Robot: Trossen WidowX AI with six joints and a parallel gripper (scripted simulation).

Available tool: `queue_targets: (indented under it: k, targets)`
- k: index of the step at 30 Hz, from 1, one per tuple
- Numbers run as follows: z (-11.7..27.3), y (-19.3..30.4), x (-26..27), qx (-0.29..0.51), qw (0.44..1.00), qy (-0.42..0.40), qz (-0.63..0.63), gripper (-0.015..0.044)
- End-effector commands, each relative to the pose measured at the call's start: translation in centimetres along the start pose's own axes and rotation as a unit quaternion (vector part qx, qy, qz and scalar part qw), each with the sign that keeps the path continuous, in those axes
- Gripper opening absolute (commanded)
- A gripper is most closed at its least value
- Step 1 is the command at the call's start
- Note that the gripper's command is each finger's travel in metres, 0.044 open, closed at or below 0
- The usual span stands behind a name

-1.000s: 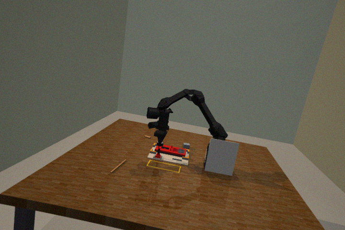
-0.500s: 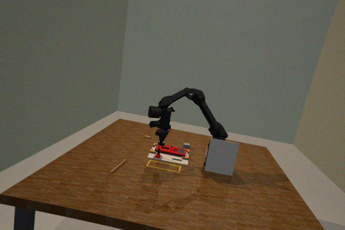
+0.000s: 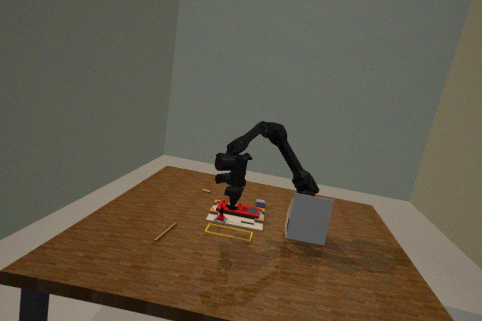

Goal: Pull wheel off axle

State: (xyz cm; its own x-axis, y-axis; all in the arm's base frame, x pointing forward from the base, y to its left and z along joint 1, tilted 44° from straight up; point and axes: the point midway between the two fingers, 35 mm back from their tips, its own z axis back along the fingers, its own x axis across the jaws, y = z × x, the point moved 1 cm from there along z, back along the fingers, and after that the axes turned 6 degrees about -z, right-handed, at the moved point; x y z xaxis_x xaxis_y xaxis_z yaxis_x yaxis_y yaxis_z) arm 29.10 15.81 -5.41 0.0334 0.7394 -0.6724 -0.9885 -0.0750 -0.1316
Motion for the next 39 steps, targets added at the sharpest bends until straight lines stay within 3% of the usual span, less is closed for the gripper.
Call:
queue_targets:
  k: [1,10,22,28,39]
  targets:
    - [-0.7,0.3,0.2,0.003,1.000,0.001,-0.004,0.0000]
    - [-2.8,0.3,0.2,0.003,1.000,0.001,-0.004,0.0000]
    - [-10.3,0.3,0.1,0.002,1.000,0.003,-0.004,0.0000]
    - [-10.7,0.4,0.0,0.002,1.000,0.004,-0.004,0.0000]
    - [-10.0,0.3,0.0,0.005,1.000,0.002,-0.008,0.0289]
